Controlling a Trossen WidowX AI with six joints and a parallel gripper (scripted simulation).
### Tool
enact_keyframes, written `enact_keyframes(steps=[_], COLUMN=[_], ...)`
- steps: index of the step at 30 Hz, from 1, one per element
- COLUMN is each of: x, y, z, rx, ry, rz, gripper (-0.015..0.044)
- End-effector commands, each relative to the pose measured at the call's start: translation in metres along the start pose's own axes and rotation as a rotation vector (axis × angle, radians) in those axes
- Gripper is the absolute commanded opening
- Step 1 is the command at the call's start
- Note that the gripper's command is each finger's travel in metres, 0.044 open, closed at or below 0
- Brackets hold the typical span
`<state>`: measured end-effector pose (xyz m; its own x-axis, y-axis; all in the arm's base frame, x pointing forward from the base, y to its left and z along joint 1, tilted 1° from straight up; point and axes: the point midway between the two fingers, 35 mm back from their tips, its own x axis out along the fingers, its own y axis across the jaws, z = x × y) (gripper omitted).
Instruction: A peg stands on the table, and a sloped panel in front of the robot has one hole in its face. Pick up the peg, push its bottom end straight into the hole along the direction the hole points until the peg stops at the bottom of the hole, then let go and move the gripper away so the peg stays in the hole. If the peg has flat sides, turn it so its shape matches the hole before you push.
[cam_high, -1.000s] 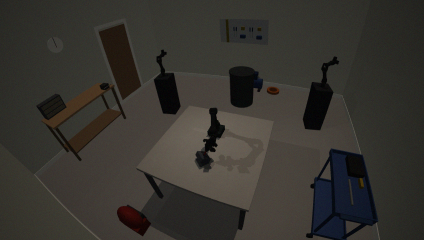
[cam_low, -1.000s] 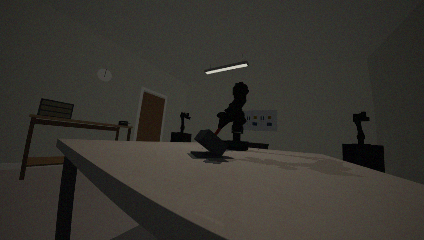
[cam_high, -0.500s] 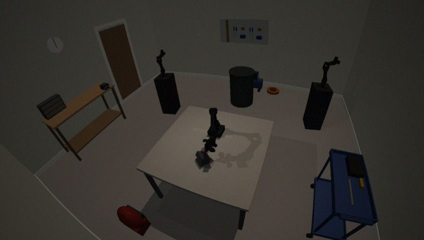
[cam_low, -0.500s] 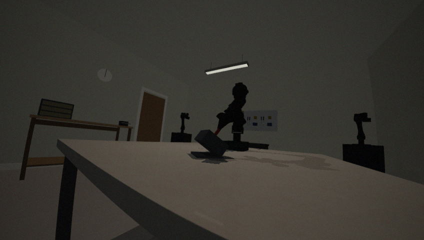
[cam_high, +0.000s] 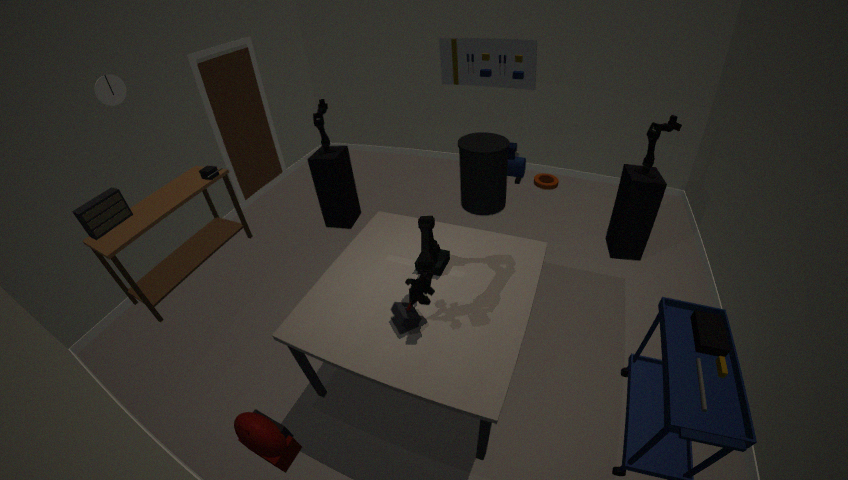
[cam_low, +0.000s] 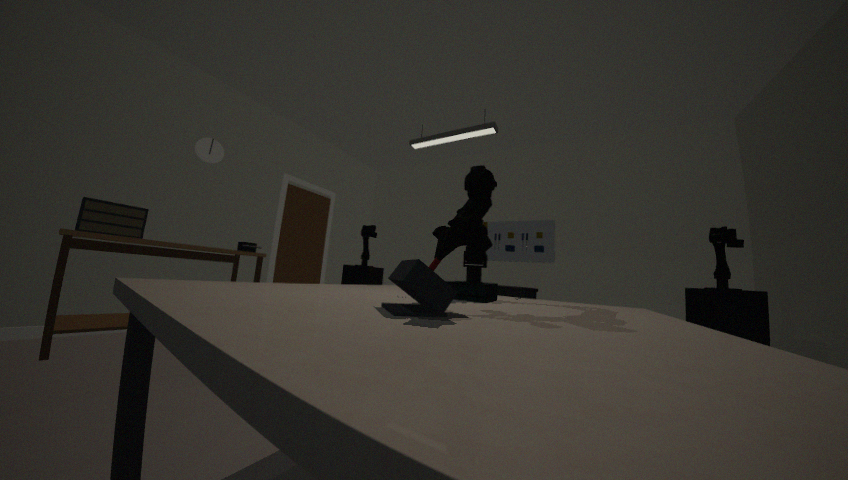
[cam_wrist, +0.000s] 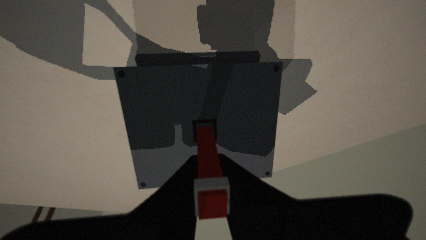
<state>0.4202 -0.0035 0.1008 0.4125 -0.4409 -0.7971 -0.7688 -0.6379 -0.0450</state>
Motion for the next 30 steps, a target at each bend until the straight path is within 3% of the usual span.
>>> enact_keyframes(steps=[1, 30], x=[0.0025, 0.0085], y=[0.0001, 0.0003], z=[0.0013, 0.0001], rx=[-0.008, -0.008], ry=[-0.004, -0.004], rz=[0.002, 0.002], gripper=[0.0000, 0.0000])
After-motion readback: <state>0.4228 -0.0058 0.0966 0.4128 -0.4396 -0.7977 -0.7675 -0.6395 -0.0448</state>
